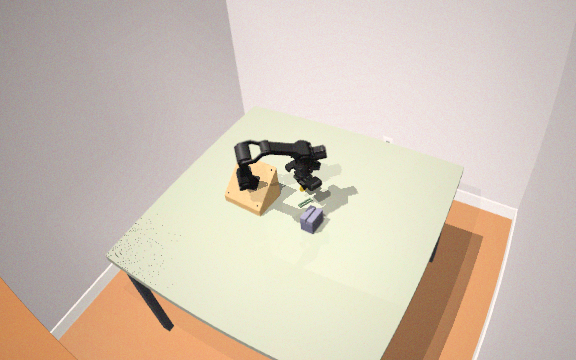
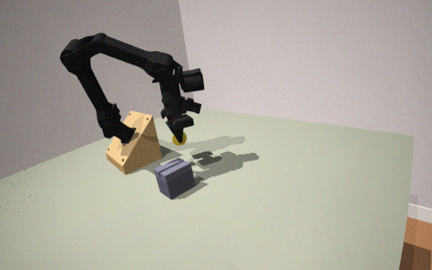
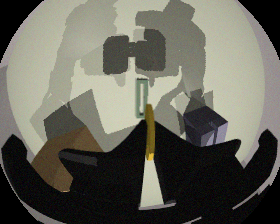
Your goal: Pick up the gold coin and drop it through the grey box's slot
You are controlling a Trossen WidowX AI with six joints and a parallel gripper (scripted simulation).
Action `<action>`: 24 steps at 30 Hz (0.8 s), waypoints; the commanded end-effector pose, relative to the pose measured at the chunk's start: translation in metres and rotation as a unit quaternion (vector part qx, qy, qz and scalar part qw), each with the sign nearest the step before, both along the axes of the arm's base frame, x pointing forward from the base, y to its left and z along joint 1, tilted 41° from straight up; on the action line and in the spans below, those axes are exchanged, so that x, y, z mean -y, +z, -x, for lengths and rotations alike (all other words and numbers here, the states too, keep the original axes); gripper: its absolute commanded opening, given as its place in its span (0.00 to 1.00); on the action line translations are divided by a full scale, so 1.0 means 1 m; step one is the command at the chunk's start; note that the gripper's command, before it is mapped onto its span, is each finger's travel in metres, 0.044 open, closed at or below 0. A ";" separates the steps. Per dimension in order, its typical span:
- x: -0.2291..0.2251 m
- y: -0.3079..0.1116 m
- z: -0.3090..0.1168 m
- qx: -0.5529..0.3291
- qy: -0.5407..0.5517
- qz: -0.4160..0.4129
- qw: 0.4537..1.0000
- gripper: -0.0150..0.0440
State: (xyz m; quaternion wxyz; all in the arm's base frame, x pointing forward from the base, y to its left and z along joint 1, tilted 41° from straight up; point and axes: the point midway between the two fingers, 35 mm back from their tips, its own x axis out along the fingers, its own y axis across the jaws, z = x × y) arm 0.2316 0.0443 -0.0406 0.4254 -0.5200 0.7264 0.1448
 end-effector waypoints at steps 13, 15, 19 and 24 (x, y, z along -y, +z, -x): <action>-0.013 0.013 0.006 -0.064 0.076 -0.010 0.995 0.25; -0.014 0.012 0.007 -0.085 0.101 -0.013 0.991 0.25; -0.015 0.012 0.010 -0.109 0.130 -0.017 0.985 0.25; -0.015 0.012 0.010 -0.109 0.130 -0.017 0.985 0.25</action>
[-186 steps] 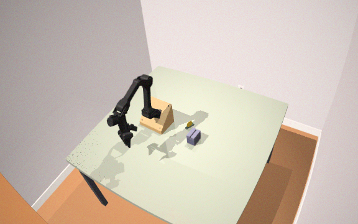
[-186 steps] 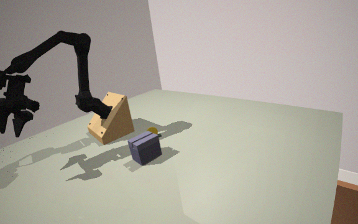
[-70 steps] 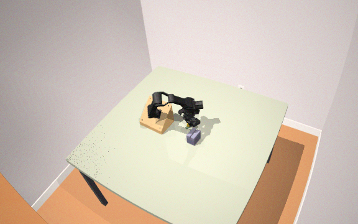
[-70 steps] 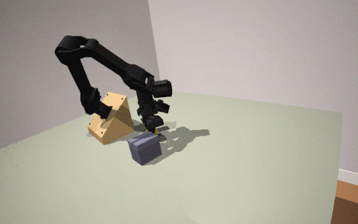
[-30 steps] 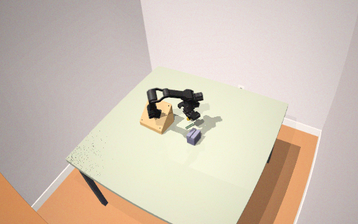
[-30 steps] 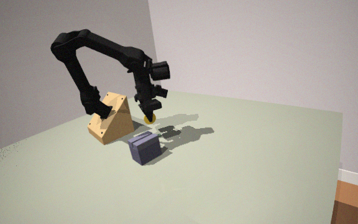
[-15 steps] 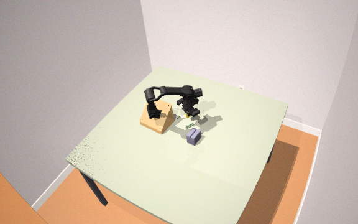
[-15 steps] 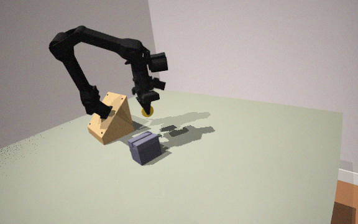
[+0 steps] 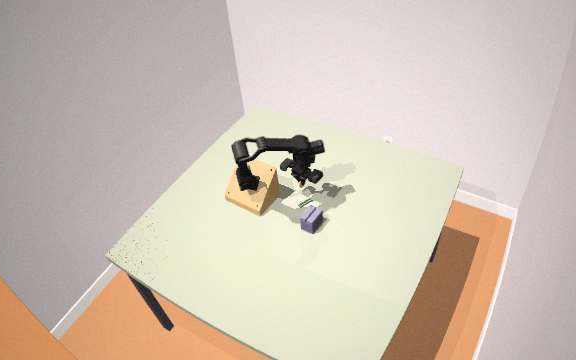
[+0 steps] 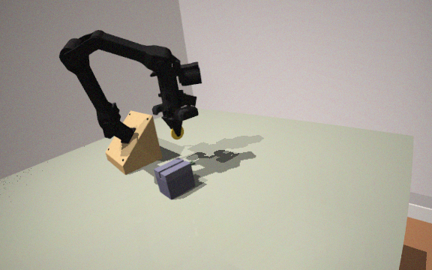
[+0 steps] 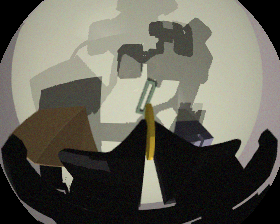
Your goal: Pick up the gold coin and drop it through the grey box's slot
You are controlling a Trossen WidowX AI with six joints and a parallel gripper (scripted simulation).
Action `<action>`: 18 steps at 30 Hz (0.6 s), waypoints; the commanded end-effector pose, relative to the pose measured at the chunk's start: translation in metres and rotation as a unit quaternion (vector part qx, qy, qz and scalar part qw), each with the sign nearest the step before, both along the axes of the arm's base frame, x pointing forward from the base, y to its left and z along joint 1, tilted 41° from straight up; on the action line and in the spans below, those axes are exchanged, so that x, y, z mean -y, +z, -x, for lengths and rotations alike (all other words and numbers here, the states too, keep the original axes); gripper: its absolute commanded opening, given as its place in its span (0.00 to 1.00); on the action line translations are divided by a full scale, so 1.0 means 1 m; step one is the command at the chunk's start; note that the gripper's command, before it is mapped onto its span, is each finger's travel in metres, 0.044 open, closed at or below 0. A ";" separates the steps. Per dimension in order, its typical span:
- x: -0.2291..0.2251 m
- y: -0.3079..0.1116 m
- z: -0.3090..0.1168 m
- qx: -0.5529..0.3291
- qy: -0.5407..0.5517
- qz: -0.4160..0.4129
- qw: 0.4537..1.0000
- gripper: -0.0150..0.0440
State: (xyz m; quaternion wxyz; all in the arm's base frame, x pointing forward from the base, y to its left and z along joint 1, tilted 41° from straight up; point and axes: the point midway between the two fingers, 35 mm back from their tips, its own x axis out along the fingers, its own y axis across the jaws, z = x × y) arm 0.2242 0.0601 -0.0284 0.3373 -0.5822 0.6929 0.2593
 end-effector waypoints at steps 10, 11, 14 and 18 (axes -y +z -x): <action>0.007 0.006 -0.012 -0.009 0.006 -0.009 1.000 0.25; 0.008 0.007 -0.014 -0.009 0.006 -0.010 1.000 0.25; 0.012 0.010 -0.019 -0.009 0.007 -0.010 1.000 0.25; 0.016 0.014 -0.026 -0.008 0.007 -0.011 1.000 0.25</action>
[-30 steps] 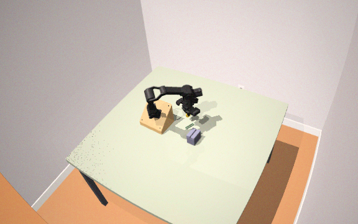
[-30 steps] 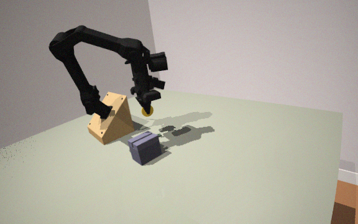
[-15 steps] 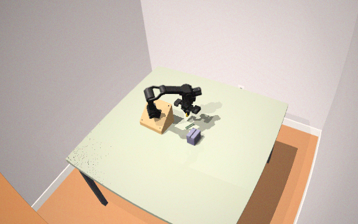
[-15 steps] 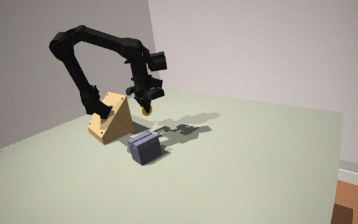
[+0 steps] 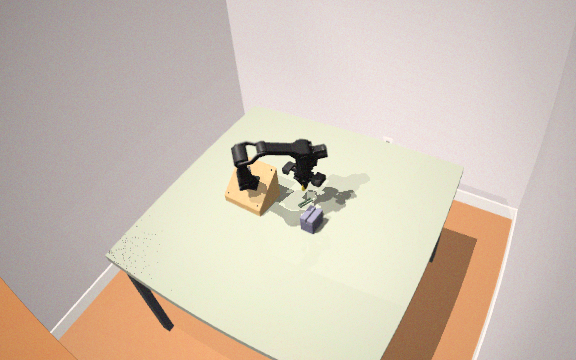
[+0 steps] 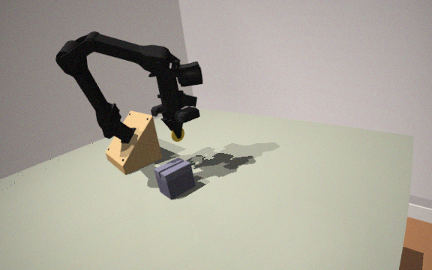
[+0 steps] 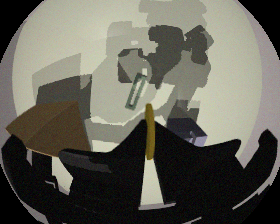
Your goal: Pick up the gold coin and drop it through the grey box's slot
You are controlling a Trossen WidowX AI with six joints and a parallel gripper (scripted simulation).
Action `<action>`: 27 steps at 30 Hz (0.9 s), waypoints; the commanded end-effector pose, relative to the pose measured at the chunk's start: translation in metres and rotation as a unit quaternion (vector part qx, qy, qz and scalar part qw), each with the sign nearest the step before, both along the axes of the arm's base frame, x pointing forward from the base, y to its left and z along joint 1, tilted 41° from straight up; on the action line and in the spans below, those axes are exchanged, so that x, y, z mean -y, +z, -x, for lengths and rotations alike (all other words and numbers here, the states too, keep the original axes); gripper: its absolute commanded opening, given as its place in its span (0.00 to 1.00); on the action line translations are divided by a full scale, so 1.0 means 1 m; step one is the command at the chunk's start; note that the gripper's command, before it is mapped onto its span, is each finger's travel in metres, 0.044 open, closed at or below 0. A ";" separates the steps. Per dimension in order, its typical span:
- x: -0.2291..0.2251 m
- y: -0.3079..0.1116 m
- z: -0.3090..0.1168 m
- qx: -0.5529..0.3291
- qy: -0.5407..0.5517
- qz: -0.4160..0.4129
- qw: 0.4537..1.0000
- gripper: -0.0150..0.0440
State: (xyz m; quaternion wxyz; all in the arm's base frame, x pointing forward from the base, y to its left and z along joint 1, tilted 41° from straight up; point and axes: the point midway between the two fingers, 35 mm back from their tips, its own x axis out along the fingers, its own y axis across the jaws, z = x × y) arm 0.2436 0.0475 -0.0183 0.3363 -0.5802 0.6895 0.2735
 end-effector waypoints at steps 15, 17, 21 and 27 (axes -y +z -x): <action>0.025 0.019 -0.030 0.002 0.003 0.001 1.000 0.25; 0.028 0.021 -0.033 0.002 0.003 0.001 1.000 0.25; 0.034 0.025 -0.039 0.002 0.003 0.002 1.000 0.25; 0.044 0.032 -0.047 0.002 0.003 0.004 1.000 0.25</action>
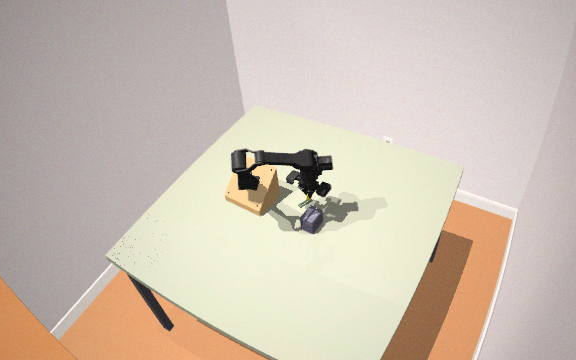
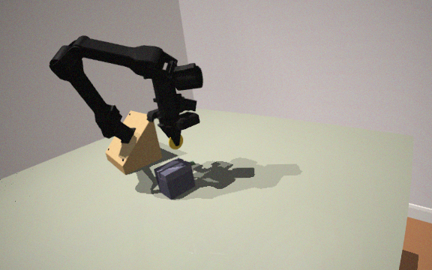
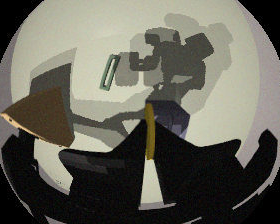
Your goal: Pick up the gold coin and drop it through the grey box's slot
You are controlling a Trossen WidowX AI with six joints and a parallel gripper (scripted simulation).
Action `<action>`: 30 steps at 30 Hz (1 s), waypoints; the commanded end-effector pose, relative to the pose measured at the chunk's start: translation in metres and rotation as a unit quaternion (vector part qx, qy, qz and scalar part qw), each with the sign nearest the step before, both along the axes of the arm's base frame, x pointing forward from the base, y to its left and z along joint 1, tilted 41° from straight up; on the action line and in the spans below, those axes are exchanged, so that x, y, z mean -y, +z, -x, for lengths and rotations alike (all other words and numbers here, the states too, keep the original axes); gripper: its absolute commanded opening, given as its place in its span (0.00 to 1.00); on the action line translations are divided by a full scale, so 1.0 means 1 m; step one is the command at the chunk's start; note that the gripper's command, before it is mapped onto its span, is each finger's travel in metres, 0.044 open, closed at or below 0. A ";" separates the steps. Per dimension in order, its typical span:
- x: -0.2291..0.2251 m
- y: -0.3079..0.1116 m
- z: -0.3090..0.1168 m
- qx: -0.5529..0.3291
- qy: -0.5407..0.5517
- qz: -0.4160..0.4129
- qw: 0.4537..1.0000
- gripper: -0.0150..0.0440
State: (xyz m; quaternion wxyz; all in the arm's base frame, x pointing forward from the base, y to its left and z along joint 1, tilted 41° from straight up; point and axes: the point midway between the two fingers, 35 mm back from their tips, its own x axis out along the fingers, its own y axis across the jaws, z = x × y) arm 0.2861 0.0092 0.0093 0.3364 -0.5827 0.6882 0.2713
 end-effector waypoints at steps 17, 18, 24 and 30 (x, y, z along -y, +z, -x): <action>0.038 0.025 -0.025 -0.001 -0.001 0.010 1.000 0.25; 0.040 0.027 -0.026 -0.001 -0.001 0.010 1.000 0.25; 0.043 0.028 -0.027 0.000 -0.002 0.011 1.000 0.25; 0.041 0.026 -0.026 0.000 -0.002 0.010 1.000 0.25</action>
